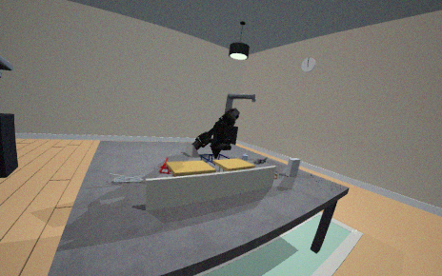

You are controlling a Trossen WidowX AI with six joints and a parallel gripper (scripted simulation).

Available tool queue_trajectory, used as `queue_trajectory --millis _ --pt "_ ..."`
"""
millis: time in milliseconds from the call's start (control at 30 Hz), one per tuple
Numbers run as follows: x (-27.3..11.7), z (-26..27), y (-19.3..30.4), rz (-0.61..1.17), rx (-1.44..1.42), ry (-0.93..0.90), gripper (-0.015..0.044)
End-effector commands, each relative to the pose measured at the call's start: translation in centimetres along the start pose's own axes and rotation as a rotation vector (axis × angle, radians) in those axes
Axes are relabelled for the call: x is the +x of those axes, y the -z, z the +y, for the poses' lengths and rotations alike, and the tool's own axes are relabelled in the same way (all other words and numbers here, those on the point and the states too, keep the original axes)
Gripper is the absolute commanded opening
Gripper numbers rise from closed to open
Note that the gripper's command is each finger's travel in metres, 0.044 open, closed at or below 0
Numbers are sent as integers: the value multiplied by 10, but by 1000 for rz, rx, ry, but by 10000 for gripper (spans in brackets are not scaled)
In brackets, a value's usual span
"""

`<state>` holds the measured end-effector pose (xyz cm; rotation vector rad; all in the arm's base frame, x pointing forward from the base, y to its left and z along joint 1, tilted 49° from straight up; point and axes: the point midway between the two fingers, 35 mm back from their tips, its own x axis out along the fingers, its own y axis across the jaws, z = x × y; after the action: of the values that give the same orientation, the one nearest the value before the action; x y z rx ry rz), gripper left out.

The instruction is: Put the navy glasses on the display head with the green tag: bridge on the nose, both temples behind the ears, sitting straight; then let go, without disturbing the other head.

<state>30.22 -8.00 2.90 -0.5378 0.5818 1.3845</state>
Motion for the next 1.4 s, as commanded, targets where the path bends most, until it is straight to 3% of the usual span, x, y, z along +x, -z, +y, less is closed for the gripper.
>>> queue_trajectory --millis 0,1367 --pt "1 -7 0 -4 4 -1 0" --pt "0 -63 -1 -5 2 1 0"
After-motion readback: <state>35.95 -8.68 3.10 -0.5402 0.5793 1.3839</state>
